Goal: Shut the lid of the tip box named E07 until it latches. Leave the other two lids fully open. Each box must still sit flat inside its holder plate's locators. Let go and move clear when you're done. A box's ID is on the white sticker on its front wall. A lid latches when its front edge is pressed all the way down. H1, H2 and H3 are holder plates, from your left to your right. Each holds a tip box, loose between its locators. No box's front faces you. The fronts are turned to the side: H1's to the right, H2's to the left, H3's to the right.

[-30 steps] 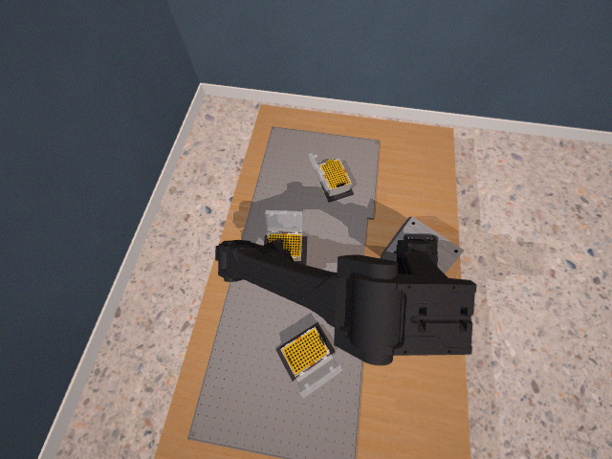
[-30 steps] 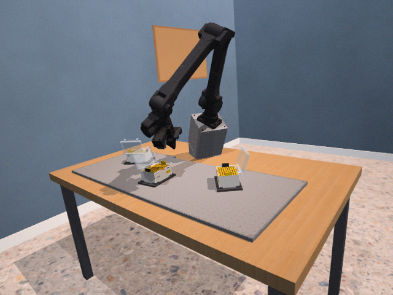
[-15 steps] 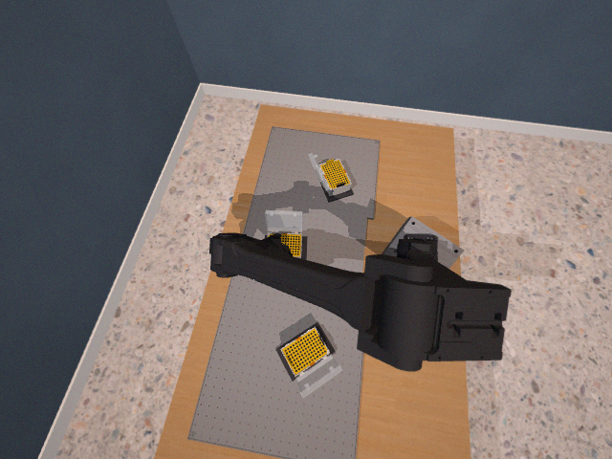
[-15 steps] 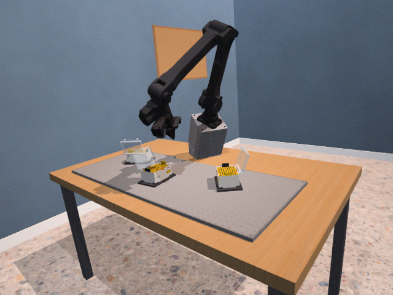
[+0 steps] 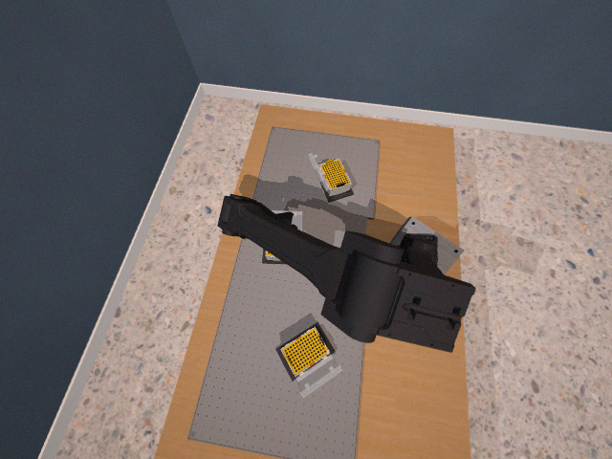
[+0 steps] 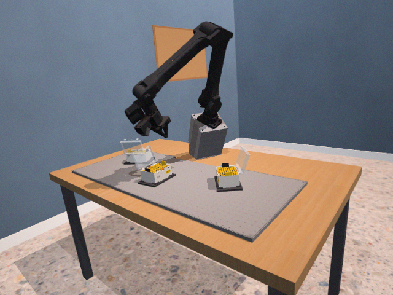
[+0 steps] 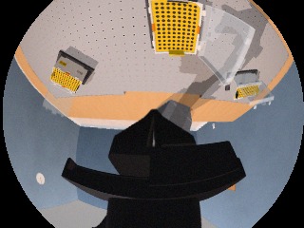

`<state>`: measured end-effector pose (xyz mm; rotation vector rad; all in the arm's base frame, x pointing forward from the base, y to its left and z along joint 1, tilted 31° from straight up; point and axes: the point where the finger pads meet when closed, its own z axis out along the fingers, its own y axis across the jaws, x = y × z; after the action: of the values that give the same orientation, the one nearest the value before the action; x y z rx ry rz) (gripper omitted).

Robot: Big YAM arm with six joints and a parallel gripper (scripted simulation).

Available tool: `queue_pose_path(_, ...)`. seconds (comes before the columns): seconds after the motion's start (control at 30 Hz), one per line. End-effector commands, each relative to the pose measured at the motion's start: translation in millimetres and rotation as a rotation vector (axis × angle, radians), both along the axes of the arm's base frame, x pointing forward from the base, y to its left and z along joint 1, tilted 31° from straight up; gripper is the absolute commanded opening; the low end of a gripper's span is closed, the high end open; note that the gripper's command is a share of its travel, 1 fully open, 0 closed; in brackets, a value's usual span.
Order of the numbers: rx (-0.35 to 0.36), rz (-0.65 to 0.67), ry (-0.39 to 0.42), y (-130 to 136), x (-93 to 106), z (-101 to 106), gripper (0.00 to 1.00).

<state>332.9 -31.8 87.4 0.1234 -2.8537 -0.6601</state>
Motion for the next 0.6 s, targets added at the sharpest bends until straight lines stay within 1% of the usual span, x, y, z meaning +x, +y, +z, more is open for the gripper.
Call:
queue_pose_path(0.0,0.015,-0.105,0.045,-18.8,7.7,-0.7,0.00)
queue_pose_path(0.07,0.013,-0.114,0.052,-28.7,5.7,-6.0,0.00)
queue_pose_path(0.17,0.009,-0.094,0.018,-44.4,8.4,-15.7,0.00)
queue_pose_path(0.33,0.007,-0.095,0.019,-67.0,4.2,-28.0,0.00)
queue_pose_path(0.43,0.008,-0.089,0.019,-69.3,4.1,-30.4,0.00)
queue_pose_path(0.57,0.005,-0.095,0.020,-89.7,0.0,-40.4,0.00)
